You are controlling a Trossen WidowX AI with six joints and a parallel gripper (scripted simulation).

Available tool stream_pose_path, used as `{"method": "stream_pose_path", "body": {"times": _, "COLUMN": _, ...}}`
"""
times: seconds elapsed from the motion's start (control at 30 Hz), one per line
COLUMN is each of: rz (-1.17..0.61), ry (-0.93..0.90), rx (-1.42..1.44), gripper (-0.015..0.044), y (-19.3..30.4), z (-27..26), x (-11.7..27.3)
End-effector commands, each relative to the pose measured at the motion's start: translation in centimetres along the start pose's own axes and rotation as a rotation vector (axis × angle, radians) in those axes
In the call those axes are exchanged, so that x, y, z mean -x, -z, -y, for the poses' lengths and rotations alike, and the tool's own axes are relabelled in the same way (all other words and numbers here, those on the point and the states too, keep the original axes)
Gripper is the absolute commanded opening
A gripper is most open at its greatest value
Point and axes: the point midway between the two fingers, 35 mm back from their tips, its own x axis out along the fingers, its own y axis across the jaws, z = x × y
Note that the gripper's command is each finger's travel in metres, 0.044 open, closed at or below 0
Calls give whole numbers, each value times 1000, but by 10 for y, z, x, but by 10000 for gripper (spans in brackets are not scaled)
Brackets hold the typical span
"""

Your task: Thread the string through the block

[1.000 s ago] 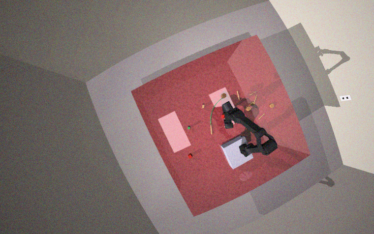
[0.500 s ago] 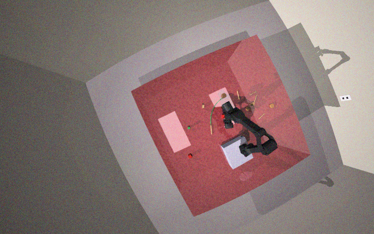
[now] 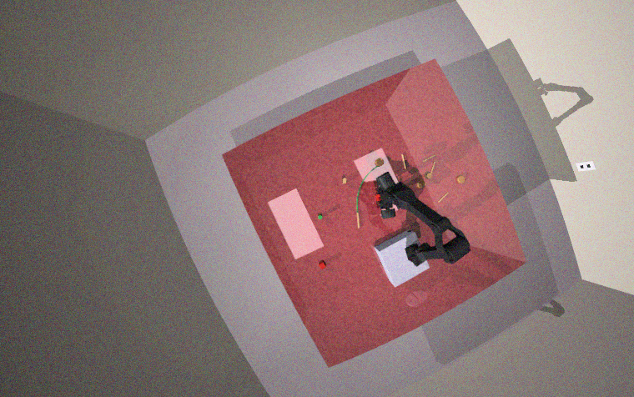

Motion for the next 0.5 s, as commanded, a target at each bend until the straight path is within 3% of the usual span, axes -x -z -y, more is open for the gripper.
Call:
{"method": "stream_pose_path", "body": {"times": 0.0, "rz": 0, "ry": 0, "rx": 0, "gripper": 0, "y": 0, "z": 0, "x": 0}}
{"method": "stream_pose_path", "body": {"times": 0.47, "rz": 0, "ry": 0, "rx": 0, "gripper": 0, "y": 0, "z": 0, "x": 9}}
